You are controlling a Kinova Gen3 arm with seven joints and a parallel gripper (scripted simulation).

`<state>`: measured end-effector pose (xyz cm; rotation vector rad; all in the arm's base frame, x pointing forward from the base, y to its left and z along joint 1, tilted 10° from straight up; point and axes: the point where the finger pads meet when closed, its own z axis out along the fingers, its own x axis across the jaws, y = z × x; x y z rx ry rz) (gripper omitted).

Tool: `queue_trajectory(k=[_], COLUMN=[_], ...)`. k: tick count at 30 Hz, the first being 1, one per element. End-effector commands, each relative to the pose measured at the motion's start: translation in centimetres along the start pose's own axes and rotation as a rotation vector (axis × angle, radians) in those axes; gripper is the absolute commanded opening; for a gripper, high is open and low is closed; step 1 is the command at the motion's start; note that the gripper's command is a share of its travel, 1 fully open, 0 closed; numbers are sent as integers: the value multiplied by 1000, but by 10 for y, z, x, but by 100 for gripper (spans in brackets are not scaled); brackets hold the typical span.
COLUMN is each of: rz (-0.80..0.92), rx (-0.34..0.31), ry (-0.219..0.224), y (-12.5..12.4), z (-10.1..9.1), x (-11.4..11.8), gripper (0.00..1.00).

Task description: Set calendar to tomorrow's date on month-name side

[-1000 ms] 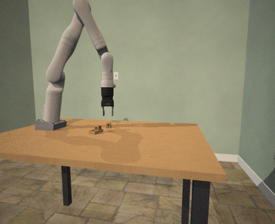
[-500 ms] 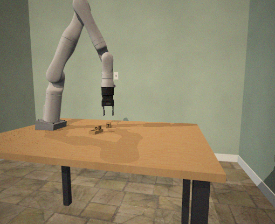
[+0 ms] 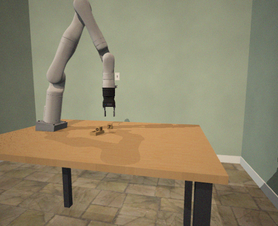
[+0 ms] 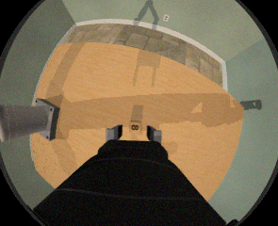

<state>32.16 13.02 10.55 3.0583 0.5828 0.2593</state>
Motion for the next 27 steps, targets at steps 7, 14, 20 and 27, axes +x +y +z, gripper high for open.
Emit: queue_trajectory(k=[7, 14, 20, 27], rz=[5, 6, 6, 6], rx=[0, 0, 0, 0], ry=[1, 2, 2, 2], y=[0, 0, 0, 0], z=[-9, -11, -11, -11], x=[0, -1, -1, -1], gripper=[100, 87, 87, 87])
